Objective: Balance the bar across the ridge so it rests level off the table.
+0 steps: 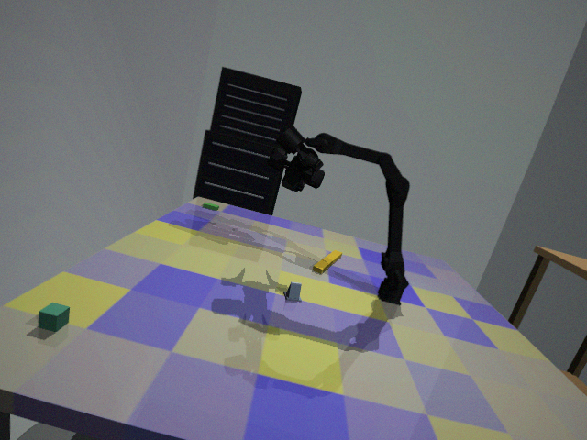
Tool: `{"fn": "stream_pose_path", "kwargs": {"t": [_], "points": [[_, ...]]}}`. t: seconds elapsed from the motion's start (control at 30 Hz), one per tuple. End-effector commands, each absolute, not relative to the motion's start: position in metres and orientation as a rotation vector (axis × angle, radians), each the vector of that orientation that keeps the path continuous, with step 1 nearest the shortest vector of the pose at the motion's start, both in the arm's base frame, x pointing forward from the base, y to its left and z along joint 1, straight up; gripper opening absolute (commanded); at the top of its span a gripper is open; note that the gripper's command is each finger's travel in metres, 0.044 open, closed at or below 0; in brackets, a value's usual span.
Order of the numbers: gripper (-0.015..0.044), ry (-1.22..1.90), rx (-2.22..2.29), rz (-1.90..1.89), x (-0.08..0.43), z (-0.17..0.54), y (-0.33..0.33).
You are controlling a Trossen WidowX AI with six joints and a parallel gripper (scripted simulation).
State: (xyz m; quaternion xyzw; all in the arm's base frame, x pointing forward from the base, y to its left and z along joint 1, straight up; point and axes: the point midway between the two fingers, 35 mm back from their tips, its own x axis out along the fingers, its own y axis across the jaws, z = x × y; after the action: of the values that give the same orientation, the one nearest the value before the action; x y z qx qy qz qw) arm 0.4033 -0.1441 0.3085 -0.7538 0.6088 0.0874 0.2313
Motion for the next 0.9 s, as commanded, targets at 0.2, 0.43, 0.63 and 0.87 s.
{"fn": "stream_pose_path", "kwargs": {"t": [0.2,0.43,0.63,0.87], "points": [[0.0315,1.648,-1.914,0.458,0.371,0.262,-0.172],[0.0315,1.620,-1.770,0.596,0.343,0.229,-0.185],[0.0315,1.588,-1.631,0.697,0.317,0.202,-0.190],[0.0315,1.540,-1.454,0.791,0.285,0.174,-0.190]]}}
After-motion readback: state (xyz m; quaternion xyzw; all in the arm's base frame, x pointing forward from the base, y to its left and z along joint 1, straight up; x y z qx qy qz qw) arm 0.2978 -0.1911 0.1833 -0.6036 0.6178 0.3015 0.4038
